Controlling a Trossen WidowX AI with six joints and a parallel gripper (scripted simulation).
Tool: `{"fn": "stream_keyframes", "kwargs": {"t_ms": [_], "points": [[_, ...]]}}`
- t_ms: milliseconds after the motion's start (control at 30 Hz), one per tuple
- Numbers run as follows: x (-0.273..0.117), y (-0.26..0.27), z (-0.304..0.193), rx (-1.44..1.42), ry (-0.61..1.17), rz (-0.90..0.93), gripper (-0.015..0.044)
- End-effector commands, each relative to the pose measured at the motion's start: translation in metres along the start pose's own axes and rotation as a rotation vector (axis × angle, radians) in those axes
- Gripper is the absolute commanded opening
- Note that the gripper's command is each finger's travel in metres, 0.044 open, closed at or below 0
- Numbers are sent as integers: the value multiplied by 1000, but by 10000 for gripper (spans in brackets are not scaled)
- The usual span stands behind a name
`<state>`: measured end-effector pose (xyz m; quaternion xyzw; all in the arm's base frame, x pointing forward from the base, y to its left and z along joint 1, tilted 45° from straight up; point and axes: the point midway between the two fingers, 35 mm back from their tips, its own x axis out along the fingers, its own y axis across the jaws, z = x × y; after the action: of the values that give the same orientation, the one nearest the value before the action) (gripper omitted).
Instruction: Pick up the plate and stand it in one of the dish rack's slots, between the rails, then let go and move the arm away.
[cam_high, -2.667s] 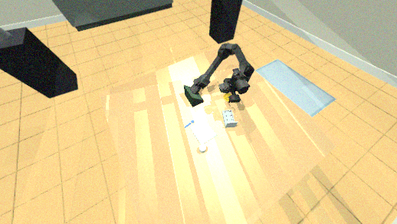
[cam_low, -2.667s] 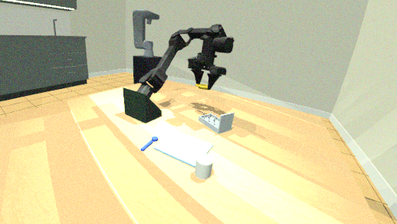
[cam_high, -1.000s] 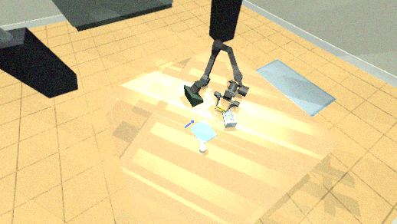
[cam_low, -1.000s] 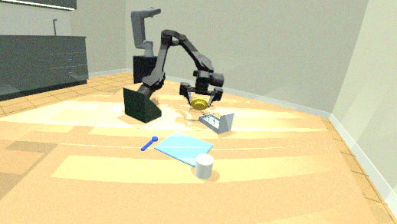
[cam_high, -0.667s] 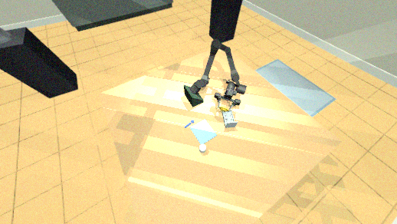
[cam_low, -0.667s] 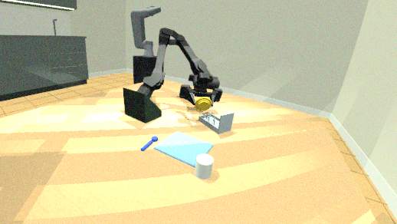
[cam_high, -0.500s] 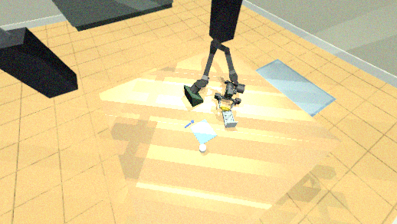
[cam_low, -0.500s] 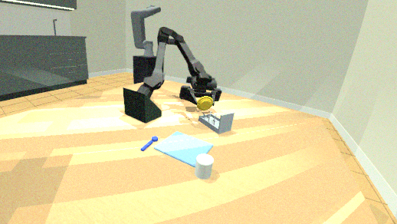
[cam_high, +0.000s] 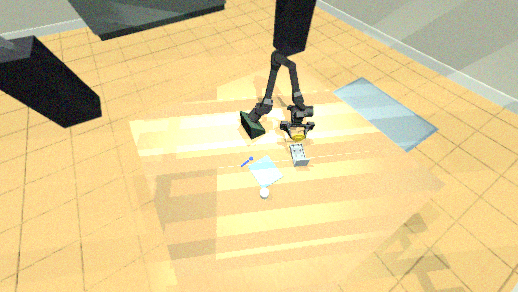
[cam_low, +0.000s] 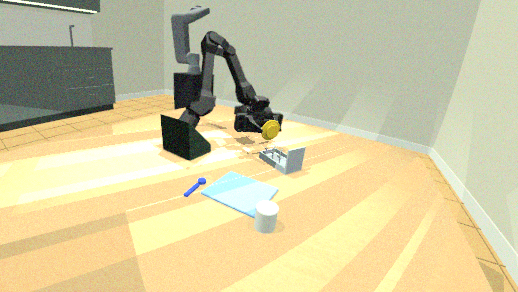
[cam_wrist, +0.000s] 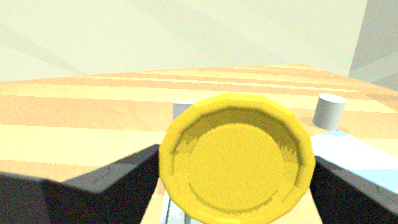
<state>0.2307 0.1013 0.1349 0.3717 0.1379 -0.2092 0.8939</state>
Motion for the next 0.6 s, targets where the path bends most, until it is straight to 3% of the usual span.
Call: {"fn": "stream_keyframes", "kwargs": {"t_ms": [0, 567], "points": [[-8, 1, 2, 13, -50, 60, 0], [-7, 4, -7, 24, -77, 97, 0]]}}
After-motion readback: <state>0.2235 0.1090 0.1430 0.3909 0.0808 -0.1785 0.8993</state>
